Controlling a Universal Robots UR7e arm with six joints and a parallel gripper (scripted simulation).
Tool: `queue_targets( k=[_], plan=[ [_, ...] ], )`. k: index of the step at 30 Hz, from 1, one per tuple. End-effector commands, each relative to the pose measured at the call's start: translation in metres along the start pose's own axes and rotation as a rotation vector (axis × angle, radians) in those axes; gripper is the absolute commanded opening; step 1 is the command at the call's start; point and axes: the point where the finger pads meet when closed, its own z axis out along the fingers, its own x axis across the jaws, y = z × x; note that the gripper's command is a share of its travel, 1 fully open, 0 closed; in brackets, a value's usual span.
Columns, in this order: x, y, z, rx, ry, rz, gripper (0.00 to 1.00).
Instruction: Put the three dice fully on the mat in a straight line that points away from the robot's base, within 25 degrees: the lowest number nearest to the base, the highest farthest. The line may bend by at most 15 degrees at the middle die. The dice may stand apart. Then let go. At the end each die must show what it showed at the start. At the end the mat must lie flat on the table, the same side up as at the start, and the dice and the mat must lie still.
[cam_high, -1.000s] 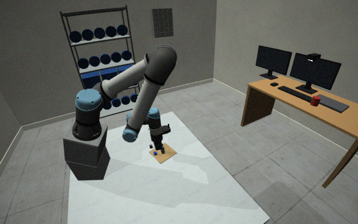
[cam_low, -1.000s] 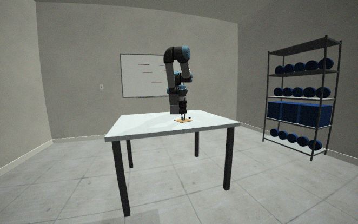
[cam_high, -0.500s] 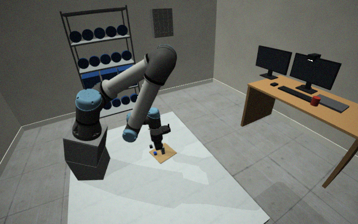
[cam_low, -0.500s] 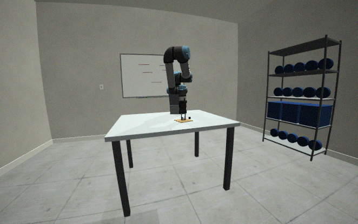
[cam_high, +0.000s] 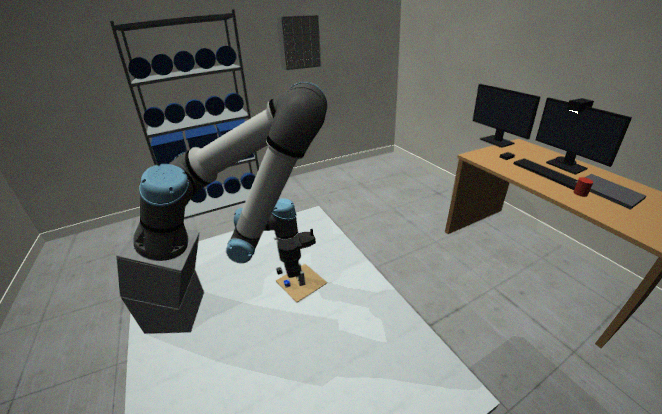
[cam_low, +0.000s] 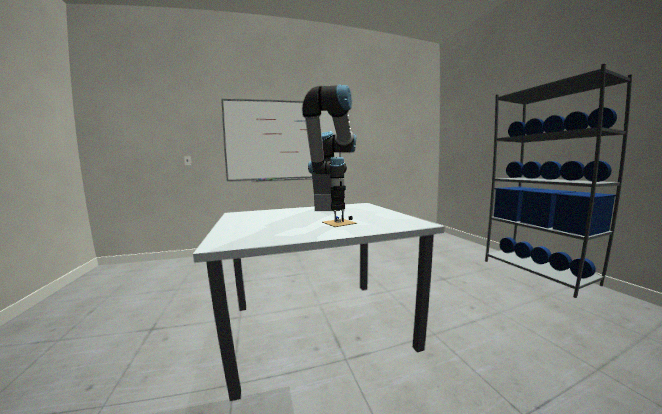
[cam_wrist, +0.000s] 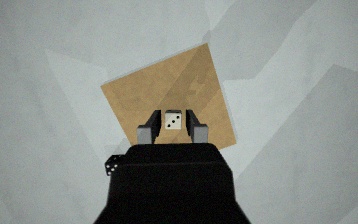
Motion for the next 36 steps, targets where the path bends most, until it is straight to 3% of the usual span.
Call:
queue_targets(
  k=[1,12,27,36],
  plan=[
    [0.000,0.000,-0.001,0.001,0.000,0.000,0.70],
    [0.000,0.000,-0.017,0.001,0.000,0.000,0.70],
    [0.000,0.000,-0.067,0.001,0.000,0.000,0.70],
    [0.000,0.000,-0.083,0.001,0.000,0.000,0.70]
  ],
)
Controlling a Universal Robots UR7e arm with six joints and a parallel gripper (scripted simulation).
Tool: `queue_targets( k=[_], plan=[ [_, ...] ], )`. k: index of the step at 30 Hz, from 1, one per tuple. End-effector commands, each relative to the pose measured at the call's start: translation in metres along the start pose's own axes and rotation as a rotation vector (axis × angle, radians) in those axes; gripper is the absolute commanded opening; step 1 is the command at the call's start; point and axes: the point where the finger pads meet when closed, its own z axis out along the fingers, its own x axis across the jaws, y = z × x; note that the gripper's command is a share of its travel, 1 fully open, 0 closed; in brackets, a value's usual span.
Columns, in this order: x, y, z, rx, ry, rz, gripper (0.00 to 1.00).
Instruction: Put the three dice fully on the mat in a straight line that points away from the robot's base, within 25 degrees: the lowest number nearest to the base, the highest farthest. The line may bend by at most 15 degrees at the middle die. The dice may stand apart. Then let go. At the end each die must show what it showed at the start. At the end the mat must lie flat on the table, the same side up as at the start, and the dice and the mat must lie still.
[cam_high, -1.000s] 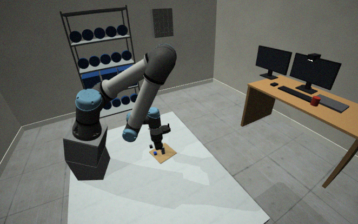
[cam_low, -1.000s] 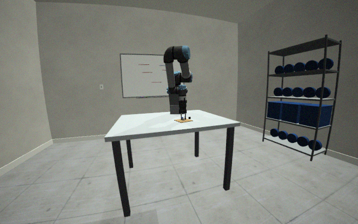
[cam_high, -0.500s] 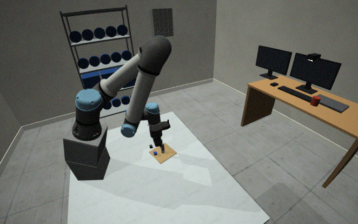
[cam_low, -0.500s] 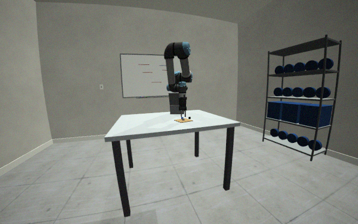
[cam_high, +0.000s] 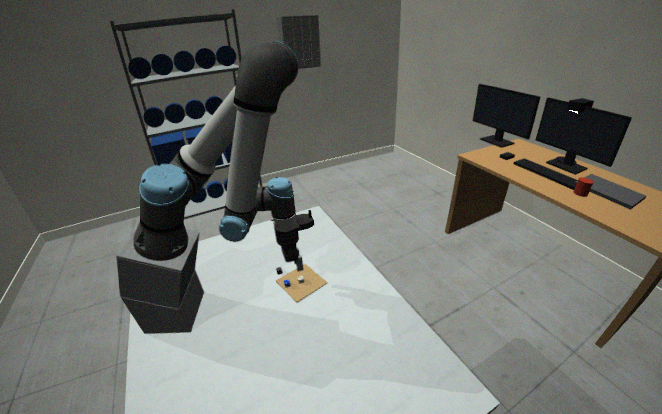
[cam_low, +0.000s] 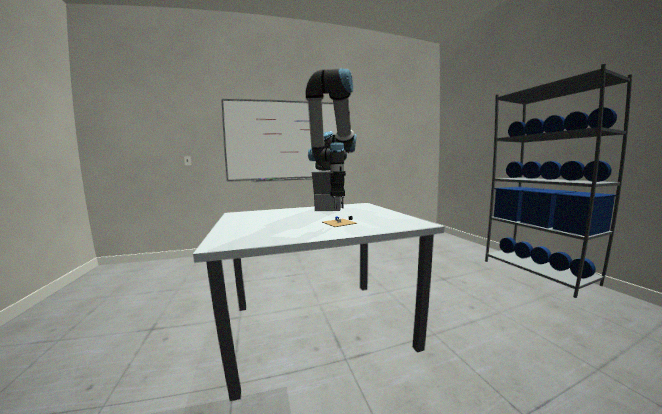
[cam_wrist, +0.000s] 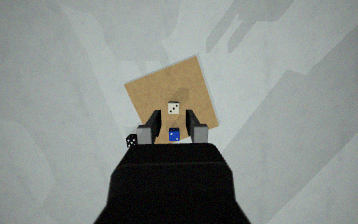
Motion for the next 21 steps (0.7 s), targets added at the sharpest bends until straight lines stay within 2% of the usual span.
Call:
queue_targets(
  k=[1,13,14,21],
  plan=[
    [0.0000,-0.0002,-0.0108,0.001,0.000,0.000,0.70],
    [0.0000,-0.0002,-0.0162,0.001,0.000,0.000,0.70],
    [0.0000,-0.0002,-0.0162,0.001,0.000,0.000,1.00],
    [0.0000,-0.0002,-0.0162,0.001,0.000,0.000,1.00]
  ],
)
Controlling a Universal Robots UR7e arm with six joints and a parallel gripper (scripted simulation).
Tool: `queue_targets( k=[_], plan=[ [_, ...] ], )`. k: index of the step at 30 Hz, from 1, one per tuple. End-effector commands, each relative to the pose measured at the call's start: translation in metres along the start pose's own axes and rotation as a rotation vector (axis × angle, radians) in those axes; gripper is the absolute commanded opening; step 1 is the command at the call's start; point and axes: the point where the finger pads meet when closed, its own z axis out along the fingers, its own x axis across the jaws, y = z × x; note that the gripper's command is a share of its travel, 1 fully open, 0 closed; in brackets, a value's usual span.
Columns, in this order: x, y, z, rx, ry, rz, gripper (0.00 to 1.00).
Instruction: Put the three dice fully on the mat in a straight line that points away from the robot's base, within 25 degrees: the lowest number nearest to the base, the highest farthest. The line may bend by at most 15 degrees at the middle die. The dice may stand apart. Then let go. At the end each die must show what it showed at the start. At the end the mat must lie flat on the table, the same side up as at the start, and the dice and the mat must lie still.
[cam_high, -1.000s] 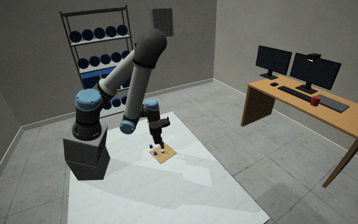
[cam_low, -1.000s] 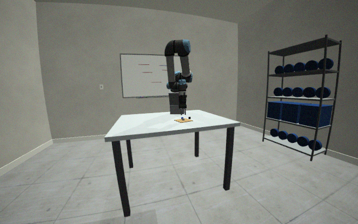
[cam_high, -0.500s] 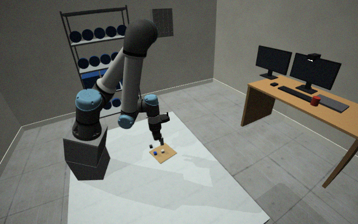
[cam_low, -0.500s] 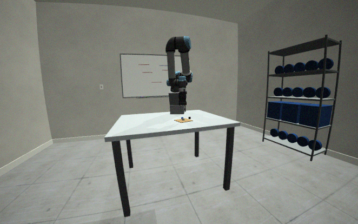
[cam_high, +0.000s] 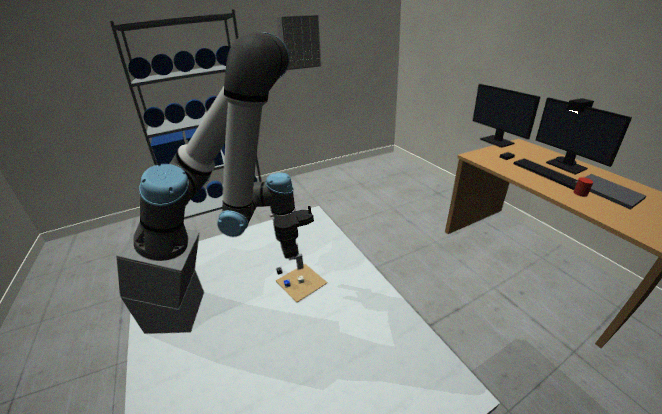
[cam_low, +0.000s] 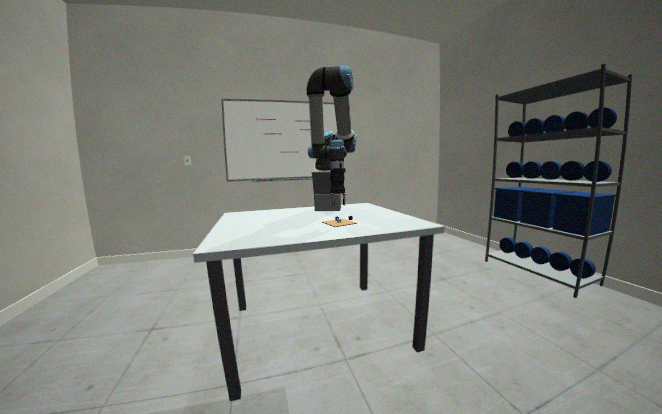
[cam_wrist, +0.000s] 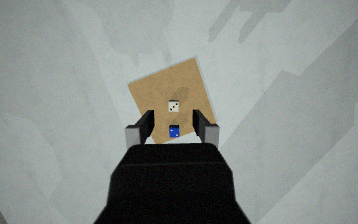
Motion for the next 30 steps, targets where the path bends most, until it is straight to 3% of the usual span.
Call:
queue_targets(
  k=[1,23,30],
  plan=[
    [0.000,0.000,0.000,0.001,0.000,0.000,1.00],
    [-0.002,0.001,0.000,0.001,0.000,-0.039,1.00],
    [-0.011,0.004,0.002,0.001,0.000,-0.181,1.00]
  ],
)
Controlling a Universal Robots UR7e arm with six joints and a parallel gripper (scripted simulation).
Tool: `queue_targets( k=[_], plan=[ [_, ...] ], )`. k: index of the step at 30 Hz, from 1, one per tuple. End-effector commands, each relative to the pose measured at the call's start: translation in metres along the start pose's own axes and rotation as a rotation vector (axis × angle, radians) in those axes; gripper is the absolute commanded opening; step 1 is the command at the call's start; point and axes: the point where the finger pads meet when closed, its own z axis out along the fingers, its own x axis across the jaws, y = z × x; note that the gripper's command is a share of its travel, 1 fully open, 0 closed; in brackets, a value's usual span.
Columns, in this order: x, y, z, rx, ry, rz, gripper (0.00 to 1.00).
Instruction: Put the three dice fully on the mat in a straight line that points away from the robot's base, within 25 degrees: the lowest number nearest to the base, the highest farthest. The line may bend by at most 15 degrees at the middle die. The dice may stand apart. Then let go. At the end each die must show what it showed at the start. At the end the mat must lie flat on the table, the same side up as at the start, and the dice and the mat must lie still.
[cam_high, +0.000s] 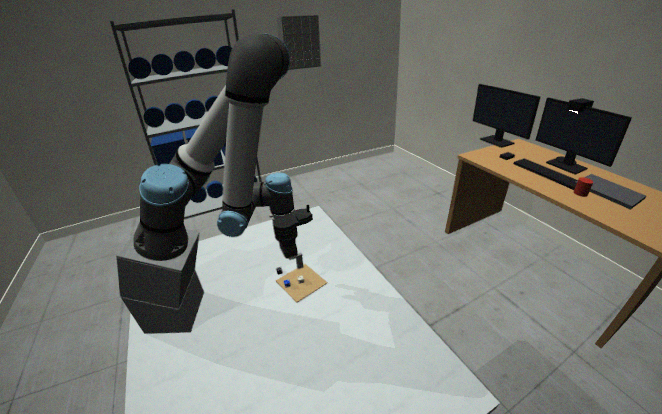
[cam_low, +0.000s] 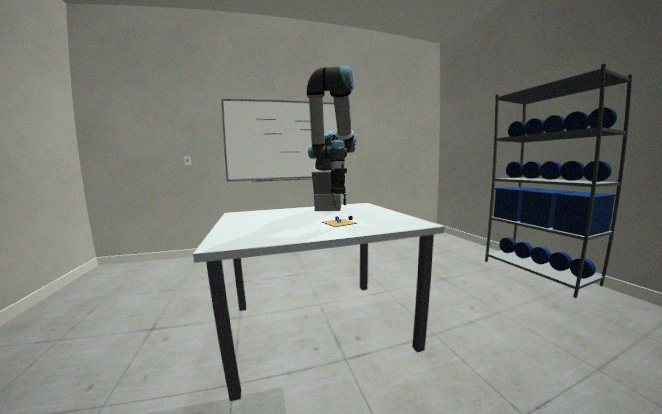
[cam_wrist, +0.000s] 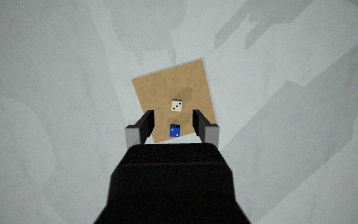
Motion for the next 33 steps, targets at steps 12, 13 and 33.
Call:
queue_targets(
  k=[12,13,33],
  plan=[
    [-0.027,0.010,0.005,0.000,0.000,-0.431,1.00],
    [-0.030,0.012,0.006,0.000,0.000,-0.476,1.00],
    [-0.061,0.034,0.011,0.000,0.000,-1.046,1.00]
  ],
)
